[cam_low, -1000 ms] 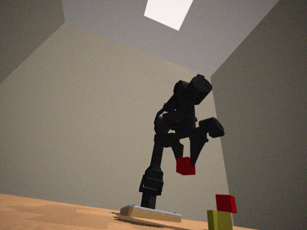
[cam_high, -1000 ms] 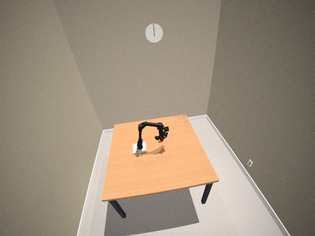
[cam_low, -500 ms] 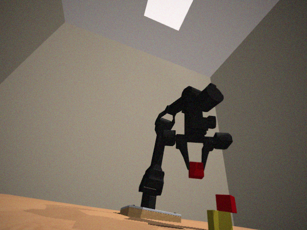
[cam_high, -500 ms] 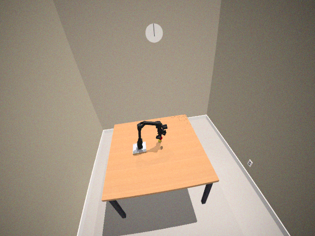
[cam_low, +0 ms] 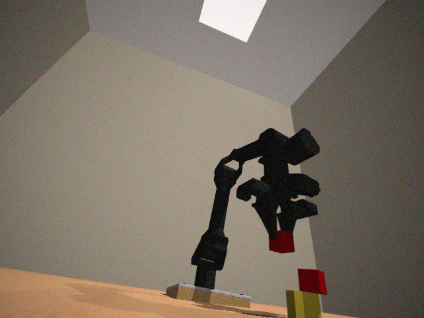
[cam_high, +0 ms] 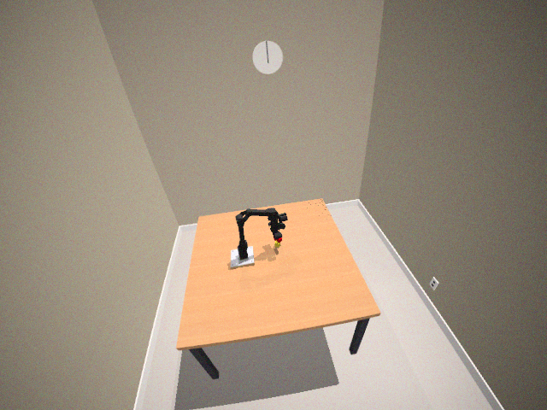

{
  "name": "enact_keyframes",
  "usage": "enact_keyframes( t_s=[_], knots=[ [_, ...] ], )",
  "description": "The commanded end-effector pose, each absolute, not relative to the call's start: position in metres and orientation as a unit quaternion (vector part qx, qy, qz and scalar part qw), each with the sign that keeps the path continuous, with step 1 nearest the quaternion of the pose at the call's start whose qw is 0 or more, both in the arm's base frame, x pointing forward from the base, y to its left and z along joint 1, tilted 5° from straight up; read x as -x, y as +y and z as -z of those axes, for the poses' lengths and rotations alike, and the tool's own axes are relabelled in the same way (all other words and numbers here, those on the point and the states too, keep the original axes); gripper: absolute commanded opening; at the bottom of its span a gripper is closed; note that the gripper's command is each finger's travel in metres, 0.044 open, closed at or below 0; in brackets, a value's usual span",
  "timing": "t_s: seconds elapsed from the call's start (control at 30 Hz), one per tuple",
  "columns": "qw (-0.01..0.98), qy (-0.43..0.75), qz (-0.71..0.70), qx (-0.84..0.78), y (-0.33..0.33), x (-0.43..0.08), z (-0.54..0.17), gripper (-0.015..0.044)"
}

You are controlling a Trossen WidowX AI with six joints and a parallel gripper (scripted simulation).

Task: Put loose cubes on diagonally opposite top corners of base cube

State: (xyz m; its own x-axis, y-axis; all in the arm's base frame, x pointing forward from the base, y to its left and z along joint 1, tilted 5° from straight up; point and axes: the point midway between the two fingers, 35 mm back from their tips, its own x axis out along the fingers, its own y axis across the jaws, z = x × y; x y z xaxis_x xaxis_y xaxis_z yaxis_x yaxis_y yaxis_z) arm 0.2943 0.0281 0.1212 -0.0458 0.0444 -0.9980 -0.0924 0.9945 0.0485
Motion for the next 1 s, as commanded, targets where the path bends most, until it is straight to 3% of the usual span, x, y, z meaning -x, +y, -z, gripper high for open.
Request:
enact_keyframes(
  t_s=[0.0,0.97],
  knots=[
    [0.688,0.709,-0.125,0.086,0.040,-0.289,-0.123,0.0105],
    [0.682,0.701,-0.166,0.125,0.046,-0.282,-0.092,0.0105]
  ],
)
